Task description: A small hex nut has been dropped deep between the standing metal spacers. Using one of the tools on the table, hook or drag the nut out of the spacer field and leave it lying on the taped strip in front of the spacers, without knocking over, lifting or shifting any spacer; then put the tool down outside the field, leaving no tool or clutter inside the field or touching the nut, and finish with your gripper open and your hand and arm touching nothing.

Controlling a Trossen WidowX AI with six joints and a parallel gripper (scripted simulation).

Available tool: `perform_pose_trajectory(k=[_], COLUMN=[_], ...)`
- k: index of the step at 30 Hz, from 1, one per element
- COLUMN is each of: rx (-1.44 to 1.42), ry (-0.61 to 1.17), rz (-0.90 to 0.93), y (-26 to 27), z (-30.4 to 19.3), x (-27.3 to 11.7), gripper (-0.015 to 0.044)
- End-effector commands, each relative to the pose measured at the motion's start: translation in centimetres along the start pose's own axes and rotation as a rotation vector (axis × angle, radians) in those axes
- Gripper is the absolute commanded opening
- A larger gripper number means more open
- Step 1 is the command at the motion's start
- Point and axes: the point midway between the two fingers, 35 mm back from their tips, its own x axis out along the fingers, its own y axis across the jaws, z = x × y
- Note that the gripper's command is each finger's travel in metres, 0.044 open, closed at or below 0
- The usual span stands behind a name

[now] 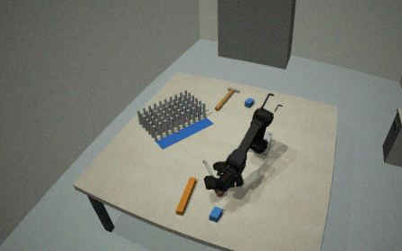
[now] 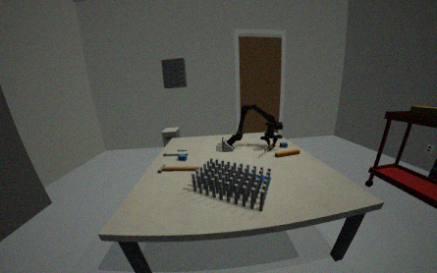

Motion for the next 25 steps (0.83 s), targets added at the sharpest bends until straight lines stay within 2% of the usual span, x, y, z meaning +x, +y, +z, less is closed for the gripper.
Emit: perform_pose_trajectory(k=[1,9,25], rx=[0.003,0.003,0.0], ry=[-0.009,-0.008,0.001], rz=[0.003,0.004,0.001], y=[-0.18,-0.54,-0.4], z=[0.07,-0.1,-0.19], x=[0.33,0.78,0.51], gripper=[0.0,0.0,0.042])
